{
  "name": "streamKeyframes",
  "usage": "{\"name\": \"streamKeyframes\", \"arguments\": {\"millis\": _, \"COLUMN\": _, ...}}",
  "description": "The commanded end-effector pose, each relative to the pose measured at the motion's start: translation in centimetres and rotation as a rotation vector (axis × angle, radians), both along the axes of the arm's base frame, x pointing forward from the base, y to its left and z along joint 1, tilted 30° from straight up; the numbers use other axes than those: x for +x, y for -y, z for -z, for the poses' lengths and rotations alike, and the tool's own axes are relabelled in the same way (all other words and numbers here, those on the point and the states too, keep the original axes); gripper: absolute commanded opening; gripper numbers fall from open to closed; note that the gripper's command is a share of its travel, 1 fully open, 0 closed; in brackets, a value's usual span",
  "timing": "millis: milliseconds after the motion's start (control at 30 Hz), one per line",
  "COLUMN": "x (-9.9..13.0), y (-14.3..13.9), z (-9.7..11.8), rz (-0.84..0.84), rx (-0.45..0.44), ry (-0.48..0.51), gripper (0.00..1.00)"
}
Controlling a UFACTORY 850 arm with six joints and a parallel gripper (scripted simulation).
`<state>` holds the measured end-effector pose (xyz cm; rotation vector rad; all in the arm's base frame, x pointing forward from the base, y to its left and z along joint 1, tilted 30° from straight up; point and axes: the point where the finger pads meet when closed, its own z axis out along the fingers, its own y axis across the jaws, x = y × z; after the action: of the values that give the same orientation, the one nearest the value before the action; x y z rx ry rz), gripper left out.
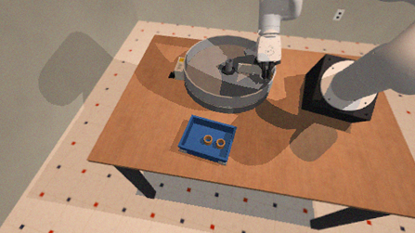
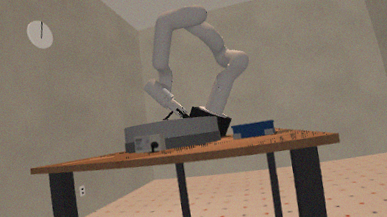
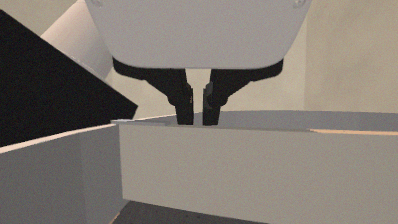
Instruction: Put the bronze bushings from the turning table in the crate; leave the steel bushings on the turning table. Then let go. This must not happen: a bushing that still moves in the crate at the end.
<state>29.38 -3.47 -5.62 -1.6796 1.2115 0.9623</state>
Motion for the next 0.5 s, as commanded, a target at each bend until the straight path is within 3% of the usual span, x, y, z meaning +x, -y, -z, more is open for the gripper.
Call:
{"name": "streamKeyframes", "arguments": {"millis": 0, "x": 0.04, "y": 0.05, "z": -0.01, "rz": 0.0, "rx": -0.001, "ry": 0.001, "gripper": 0.1}}
{"name": "streamKeyframes", "arguments": {"millis": 467, "x": 0.13, "y": -0.49, "z": 0.92, "rz": 0.0, "rx": -0.001, "ry": 0.001, "gripper": 0.1}}
